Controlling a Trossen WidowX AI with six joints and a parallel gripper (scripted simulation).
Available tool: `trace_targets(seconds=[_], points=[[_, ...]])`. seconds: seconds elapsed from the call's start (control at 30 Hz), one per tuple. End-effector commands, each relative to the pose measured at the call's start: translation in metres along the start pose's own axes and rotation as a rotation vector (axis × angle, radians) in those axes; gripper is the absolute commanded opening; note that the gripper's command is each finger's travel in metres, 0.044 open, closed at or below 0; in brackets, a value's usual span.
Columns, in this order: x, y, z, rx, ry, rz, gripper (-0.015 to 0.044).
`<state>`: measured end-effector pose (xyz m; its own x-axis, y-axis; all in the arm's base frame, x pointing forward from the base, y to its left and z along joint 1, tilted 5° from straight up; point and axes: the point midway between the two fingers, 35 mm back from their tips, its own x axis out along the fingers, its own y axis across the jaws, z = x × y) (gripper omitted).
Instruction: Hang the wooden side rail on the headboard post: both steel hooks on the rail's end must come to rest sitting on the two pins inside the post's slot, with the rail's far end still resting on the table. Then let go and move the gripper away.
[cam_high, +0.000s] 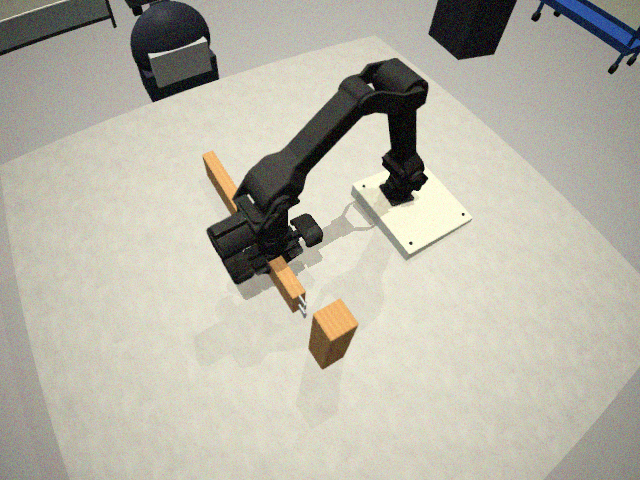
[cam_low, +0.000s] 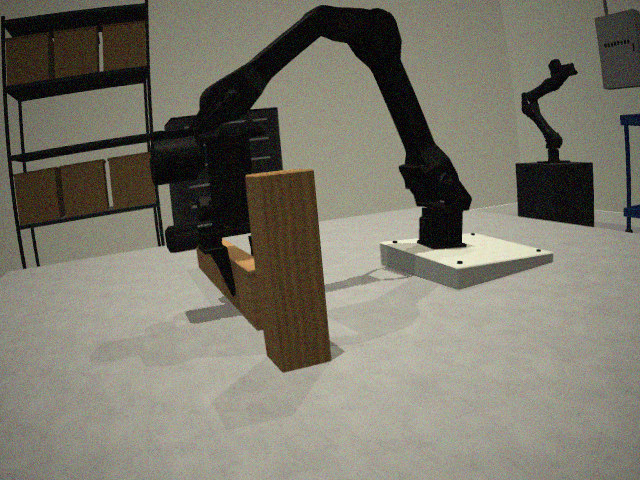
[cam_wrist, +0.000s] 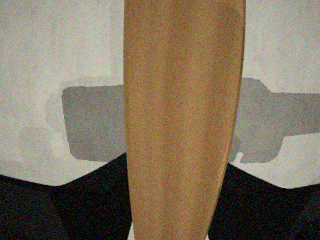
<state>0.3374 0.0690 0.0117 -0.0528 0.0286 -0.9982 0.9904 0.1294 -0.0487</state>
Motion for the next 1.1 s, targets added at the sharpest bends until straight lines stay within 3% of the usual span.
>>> trace_targets(seconds=[0.0, 1.07], points=[[-0.0030, 0.0005, 0.0001, 0.012, 0.001, 0.004, 0.0000], [-0.0083, 0.0005, 0.0001, 0.012, 0.001, 0.004, 0.0000]])
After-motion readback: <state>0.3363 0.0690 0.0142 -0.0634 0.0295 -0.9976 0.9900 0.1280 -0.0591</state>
